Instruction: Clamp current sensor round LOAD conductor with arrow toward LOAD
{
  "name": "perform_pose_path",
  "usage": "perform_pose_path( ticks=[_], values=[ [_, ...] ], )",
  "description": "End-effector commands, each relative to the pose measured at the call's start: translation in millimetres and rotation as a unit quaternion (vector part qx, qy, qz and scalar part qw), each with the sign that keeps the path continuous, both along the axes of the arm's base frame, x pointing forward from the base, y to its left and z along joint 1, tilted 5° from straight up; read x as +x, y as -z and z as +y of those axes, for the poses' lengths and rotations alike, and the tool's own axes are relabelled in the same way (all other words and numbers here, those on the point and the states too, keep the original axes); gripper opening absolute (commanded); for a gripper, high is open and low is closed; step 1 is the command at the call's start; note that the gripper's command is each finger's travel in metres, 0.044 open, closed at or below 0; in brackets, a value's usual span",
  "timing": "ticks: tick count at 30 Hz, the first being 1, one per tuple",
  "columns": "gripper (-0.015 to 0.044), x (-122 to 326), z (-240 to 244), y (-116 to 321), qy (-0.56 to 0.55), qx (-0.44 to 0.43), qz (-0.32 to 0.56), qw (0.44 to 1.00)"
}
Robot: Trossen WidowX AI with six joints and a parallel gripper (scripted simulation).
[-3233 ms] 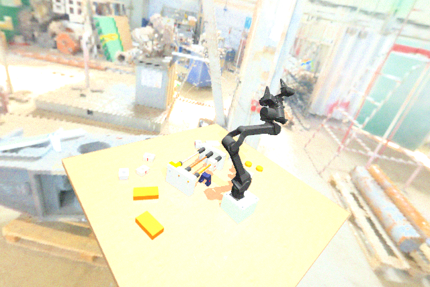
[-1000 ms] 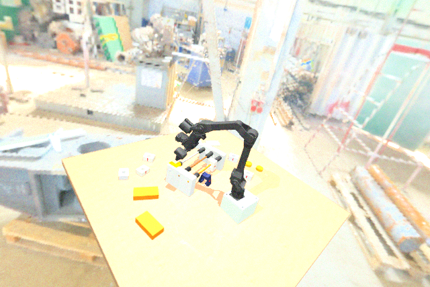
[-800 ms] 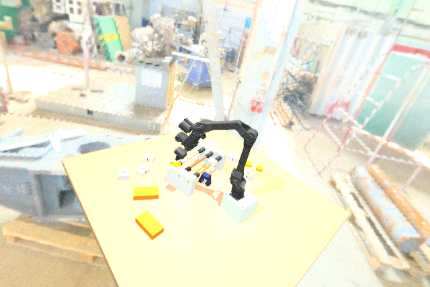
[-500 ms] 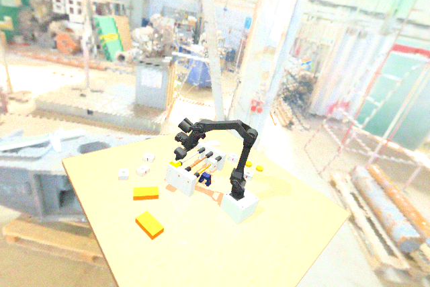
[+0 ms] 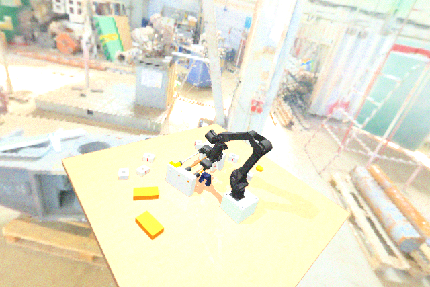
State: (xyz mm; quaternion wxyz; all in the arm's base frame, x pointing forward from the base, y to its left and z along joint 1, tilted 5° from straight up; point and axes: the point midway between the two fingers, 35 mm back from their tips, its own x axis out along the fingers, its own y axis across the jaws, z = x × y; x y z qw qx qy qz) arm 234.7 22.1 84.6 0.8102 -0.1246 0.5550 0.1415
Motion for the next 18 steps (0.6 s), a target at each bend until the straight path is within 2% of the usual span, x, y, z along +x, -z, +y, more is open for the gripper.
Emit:
perform_pose_path(
  ticks=[1,18],
  values=[
    [0.0321,-18.2,-13.1,14.8,0.000,0.003,0.004,1.000],
    [0.0321,-8.6,-11.3,34.6,0.000,0.003,0.003,1.000]
  ],
)
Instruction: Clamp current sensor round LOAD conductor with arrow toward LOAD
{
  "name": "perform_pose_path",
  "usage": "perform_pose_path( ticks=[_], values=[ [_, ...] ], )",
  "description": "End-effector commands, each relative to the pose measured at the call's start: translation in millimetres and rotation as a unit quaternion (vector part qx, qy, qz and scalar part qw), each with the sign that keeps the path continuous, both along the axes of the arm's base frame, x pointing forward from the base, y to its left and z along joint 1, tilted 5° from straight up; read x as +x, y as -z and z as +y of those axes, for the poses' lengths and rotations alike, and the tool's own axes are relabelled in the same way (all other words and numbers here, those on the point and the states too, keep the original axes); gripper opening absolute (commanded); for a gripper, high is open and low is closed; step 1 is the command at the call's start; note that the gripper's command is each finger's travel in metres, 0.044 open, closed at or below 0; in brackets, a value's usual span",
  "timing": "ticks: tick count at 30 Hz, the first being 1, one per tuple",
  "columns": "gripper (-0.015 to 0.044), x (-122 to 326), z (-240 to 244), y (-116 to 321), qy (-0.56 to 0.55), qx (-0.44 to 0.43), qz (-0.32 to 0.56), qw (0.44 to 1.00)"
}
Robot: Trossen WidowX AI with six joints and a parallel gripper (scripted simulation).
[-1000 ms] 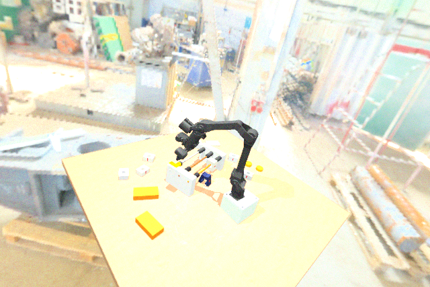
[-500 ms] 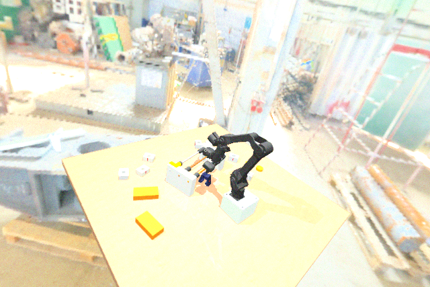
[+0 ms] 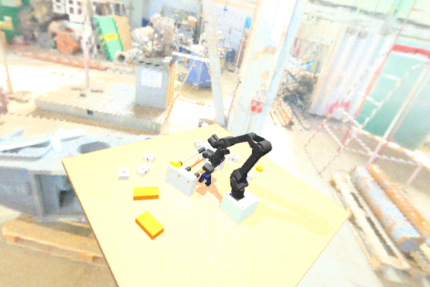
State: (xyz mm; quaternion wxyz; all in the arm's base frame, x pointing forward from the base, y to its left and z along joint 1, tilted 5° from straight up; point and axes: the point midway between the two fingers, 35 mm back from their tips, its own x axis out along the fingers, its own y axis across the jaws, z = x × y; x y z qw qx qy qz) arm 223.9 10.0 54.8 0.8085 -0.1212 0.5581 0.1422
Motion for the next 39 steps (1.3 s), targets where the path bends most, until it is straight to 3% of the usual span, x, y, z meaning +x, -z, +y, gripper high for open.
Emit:
perform_pose_path(
  ticks=[1,24,39],
  values=[
    [0.0321,2.8,1.0,6.3,-0.001,0.001,-0.001,1.000],
    [0.0321,12.6,4.9,41.3,-0.001,0.001,-0.001,1.000],
    [0.0221,11.7,4.9,37.1,-0.004,0.002,0.000,1.000]
  ],
)
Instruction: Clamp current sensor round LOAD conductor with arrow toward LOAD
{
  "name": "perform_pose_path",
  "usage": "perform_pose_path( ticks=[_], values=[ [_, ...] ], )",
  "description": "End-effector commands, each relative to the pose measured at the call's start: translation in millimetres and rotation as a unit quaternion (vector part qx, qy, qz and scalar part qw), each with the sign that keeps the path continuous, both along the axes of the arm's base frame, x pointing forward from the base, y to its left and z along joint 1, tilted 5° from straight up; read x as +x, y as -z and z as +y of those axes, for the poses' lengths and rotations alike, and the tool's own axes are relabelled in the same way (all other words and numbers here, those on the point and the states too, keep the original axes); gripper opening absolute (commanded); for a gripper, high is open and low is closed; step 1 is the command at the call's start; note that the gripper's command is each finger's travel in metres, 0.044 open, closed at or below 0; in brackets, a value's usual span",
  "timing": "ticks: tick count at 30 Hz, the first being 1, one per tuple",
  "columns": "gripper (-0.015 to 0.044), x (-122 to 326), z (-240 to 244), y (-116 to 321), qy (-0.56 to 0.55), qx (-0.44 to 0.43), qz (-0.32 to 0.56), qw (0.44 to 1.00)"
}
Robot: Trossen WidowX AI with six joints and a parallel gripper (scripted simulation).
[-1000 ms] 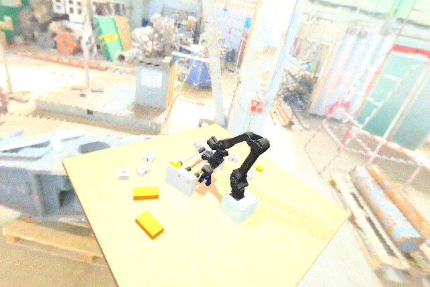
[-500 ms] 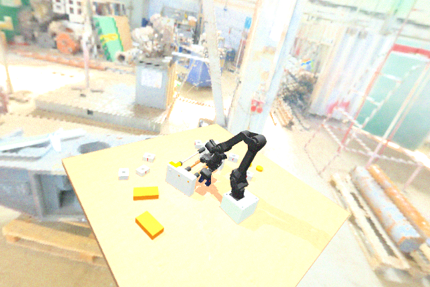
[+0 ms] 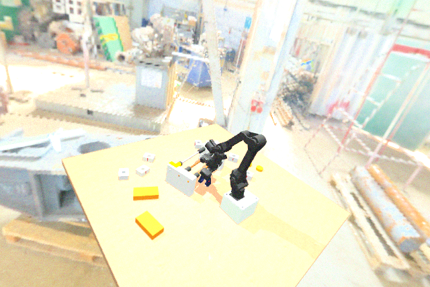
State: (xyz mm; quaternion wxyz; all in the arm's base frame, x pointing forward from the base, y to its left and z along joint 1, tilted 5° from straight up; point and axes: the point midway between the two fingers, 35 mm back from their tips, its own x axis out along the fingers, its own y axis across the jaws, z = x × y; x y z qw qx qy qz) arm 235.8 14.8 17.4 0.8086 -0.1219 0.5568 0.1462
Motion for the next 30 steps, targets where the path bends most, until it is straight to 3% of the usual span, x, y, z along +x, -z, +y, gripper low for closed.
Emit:
perform_pose_path(
  ticks=[1,12,18,30],
  values=[
    [0.0214,-0.1,0.1,-0.2,0.000,0.000,0.000,1.000],
    [0.0141,-0.1,0.1,-0.2,0.000,0.000,0.000,1.000],
    [0.0000,-8.0,-3.1,-1.4,0.001,0.000,0.001,1.000],
    [0.0000,-46.7,-14.7,1.8,0.002,-0.001,0.002,1.000]
  ],
)
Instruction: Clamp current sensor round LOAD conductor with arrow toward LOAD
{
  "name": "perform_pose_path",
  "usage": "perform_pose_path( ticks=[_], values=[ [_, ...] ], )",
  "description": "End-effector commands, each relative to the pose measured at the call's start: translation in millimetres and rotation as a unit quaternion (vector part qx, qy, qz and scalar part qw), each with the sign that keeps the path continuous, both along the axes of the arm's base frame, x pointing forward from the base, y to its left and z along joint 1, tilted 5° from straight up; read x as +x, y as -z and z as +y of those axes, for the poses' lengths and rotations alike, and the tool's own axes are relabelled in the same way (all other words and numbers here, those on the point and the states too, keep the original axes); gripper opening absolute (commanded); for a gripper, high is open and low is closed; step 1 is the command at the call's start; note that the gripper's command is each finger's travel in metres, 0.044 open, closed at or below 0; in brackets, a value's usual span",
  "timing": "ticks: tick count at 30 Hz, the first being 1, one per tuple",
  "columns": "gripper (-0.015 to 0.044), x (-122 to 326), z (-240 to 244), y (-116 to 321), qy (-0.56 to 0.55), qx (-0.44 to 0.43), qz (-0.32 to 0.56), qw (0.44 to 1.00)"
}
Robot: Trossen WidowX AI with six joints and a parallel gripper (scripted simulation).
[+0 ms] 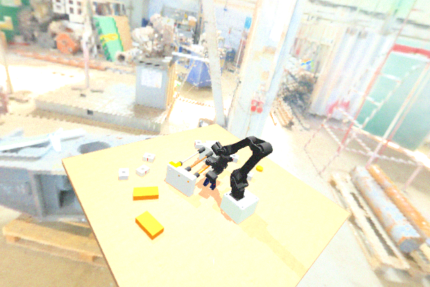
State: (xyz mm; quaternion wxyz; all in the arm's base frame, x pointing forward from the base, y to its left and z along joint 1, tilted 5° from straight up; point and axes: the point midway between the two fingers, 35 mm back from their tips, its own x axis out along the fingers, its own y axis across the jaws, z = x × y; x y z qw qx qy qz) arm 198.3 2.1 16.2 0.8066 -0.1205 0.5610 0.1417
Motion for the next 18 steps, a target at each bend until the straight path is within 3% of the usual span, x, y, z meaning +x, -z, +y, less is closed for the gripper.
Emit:
perform_pose_path(
  ticks=[1,7,18],
  values=[
    [0.0000,-12.4,-2.6,1.1,-0.002,0.001,-0.002,1.000],
    [0.0000,-19.9,-4.1,3.1,-0.002,0.001,-0.002,1.000],
    [0.0289,-18.1,-4.0,3.7,0.001,0.000,0.002,1.000]
  ],
)
